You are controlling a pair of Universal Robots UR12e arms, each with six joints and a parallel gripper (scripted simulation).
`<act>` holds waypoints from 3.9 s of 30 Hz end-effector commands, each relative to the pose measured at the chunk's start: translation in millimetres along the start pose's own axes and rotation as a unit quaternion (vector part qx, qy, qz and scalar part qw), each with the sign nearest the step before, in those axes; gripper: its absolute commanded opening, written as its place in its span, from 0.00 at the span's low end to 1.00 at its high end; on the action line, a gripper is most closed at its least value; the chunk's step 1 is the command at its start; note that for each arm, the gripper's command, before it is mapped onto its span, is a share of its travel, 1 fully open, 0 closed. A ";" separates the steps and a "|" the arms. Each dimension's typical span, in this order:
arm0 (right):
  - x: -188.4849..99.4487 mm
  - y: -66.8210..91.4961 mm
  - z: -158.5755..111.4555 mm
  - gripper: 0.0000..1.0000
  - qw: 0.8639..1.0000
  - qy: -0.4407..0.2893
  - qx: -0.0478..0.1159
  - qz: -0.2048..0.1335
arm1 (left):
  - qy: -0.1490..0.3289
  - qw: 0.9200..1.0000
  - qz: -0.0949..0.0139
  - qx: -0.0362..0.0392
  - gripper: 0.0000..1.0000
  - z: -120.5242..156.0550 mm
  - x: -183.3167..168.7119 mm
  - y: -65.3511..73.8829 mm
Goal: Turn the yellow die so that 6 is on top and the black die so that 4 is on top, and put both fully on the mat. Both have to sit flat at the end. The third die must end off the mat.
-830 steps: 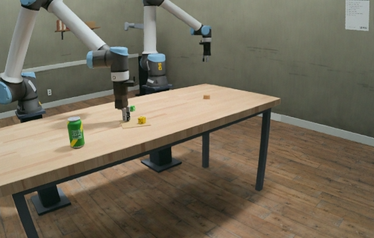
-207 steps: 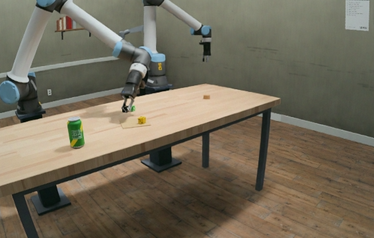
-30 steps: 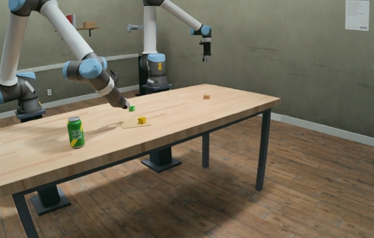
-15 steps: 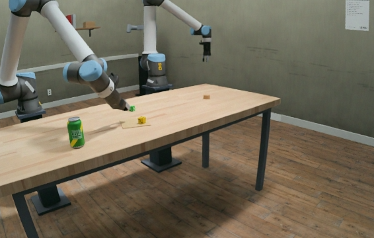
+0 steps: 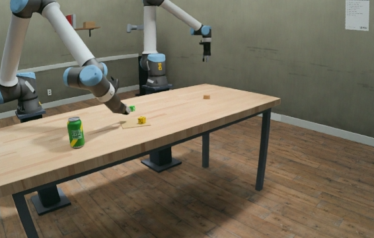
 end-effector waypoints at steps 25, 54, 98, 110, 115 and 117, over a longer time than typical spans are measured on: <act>-20.7 -21.3 5.2 0.57 1.000 0.001 -0.001 0.000 | 0.000 1.000 -0.001 0.000 1.00 0.0 -0.6 0.8; -21.6 -22.2 5.3 0.57 1.000 0.001 -0.001 0.000 | 0.000 1.000 -0.001 0.000 1.00 0.0 -0.6 0.8; -24.6 -25.2 6.0 0.57 1.000 0.001 -0.001 0.000 | 0.000 1.000 -0.001 0.000 1.00 0.0 -0.6 0.8; -24.6 -25.2 6.0 0.57 1.000 0.001 -0.001 0.000 | 0.000 1.000 -0.001 0.000 1.00 0.0 -0.6 0.8; -24.6 -25.2 6.0 0.57 1.000 0.001 -0.001 0.000 | 0.000 1.000 -0.001 0.000 1.00 0.0 -0.6 0.8; -24.6 -25.2 6.0 0.63 1.000 0.001 -0.001 0.000 | 0.000 1.000 -0.001 0.000 1.00 0.0 -0.6 0.8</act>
Point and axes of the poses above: on each arm, the point where the finger pads meet when closed, its own y axis back along the fingers, its own z axis across the jaws, x = y × z, the point moved 2 cm from there along y, back along the fingers, and after that the axes turned 12 degrees about -y, right-handed, at the moved point
